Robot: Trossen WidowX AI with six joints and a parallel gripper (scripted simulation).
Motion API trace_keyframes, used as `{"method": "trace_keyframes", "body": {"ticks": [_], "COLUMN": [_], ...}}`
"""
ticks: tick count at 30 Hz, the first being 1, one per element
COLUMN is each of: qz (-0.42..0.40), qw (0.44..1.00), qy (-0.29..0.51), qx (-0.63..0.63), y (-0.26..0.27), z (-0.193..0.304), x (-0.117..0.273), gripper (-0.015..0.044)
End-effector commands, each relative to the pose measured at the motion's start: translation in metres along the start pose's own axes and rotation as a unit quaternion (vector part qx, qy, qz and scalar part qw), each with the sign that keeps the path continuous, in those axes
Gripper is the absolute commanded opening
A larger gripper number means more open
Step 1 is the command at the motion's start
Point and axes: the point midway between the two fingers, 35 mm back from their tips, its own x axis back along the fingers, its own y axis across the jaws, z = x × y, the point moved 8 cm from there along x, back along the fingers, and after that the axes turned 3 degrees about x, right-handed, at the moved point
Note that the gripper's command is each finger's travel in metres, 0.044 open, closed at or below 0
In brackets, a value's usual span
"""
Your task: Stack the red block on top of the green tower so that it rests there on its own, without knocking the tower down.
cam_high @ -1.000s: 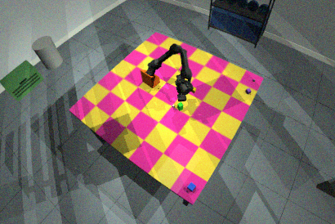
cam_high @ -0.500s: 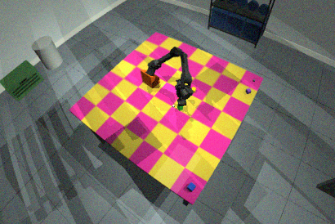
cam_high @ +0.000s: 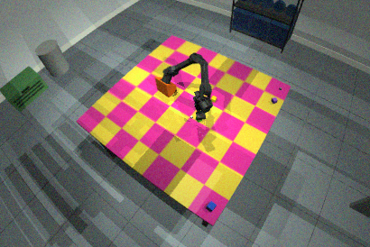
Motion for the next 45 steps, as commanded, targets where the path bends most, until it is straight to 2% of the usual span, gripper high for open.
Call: {"method": "trace_keyframes", "body": {"ticks": [1,37,45], "qz": [-0.003,-0.003,-0.002], "qw": [1.000,1.000,1.000], "qy": [-0.002,-0.002,0.000], "qx": [-0.004,-0.004,-0.003], "y": [0.0011,0.0008,0.0006], "z": [0.0012,0.0009,0.0012], "x": [-0.0030,0.0002,-0.0033], "gripper": [0.0000,0.0000,0.0210]}}
